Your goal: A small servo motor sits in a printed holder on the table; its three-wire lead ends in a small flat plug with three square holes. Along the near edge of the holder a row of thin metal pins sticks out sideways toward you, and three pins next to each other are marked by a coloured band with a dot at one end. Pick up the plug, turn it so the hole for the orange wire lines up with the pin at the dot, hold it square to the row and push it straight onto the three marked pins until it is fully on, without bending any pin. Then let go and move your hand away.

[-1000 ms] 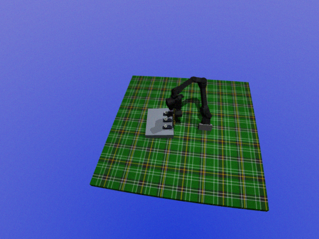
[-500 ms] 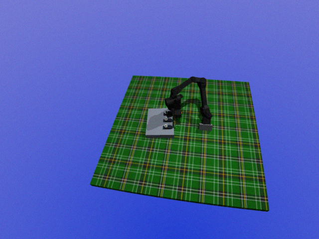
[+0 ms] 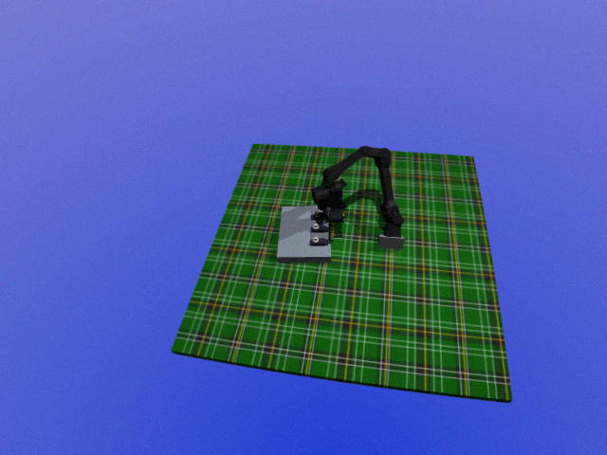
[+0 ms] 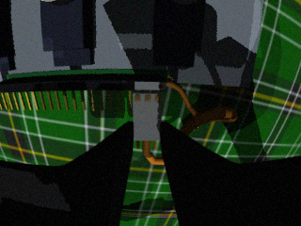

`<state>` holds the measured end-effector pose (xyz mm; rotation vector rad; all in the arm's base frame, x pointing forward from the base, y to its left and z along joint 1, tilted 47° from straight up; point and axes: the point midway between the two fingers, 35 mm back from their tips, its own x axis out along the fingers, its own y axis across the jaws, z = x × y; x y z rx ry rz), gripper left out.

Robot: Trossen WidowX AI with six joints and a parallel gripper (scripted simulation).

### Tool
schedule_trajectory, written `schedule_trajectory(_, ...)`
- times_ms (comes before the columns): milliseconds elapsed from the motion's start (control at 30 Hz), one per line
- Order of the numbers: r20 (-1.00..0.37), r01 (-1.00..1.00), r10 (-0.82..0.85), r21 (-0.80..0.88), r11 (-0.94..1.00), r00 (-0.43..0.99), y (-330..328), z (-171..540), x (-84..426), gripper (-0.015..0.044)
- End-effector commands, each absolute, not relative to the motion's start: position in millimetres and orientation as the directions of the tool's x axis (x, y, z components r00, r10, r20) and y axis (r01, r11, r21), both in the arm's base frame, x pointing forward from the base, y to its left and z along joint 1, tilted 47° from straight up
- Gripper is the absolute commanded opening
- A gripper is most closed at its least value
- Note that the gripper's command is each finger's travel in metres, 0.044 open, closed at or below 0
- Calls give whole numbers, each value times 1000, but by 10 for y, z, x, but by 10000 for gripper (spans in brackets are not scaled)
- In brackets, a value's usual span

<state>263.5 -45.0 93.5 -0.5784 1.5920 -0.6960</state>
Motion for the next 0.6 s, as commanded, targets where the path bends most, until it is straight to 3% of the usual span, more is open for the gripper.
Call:
schedule_trajectory(0, -692, 24, -711, -718, 695, -125, -447, 933, 2693, 0)
schedule_trajectory(33, -692, 24, -711, -718, 695, -125, -448, 934, 2699, 0)
schedule_trajectory(333, -692, 24, -711, -718, 695, -125, -472, 933, 2650, 236)
schedule_trajectory(567, -694, 23, -709, -717, 697, -126, -106, 1283, 2720, 420)
